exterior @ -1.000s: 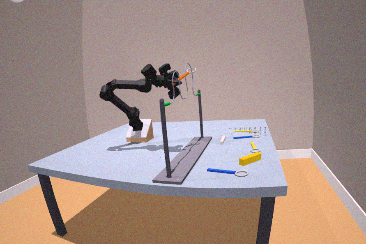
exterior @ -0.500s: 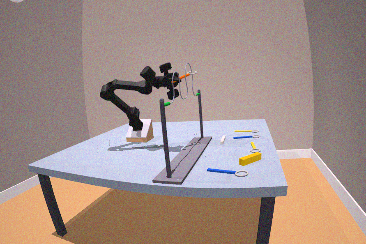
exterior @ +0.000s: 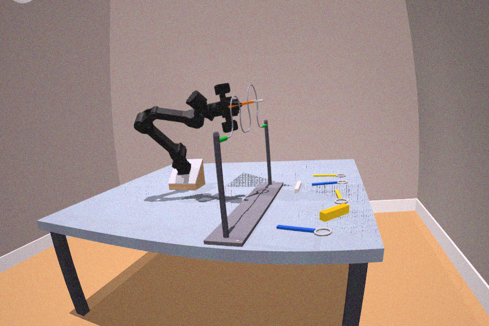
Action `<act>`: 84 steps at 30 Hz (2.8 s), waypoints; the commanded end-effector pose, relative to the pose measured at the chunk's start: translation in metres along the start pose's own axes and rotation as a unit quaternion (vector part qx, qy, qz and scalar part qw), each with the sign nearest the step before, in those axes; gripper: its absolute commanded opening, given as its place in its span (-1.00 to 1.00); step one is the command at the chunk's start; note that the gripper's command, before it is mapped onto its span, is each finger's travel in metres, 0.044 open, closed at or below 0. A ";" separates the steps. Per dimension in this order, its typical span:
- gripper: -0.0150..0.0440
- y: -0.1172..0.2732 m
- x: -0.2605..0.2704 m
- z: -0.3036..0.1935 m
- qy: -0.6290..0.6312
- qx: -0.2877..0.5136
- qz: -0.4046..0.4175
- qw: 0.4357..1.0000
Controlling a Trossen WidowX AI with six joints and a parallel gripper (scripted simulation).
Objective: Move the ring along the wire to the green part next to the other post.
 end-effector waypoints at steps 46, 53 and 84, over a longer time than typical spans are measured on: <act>-1.00 -0.004 0.005 -0.007 0.210 0.002 -0.121 0.970; -1.00 -0.005 0.018 -0.010 0.179 0.003 -0.103 0.978; -1.00 -0.005 0.105 0.004 -0.117 -0.028 0.047 0.992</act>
Point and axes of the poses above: the point midway between the two fingers, 35 mm back from their tips, its own y axis back along the fingers, its own x axis across the jaws, z = x × y, the point moved 5 cm from there along y, back along the fingers, and after that the axes turned 13 degrees about y, right-handed, at the moved point
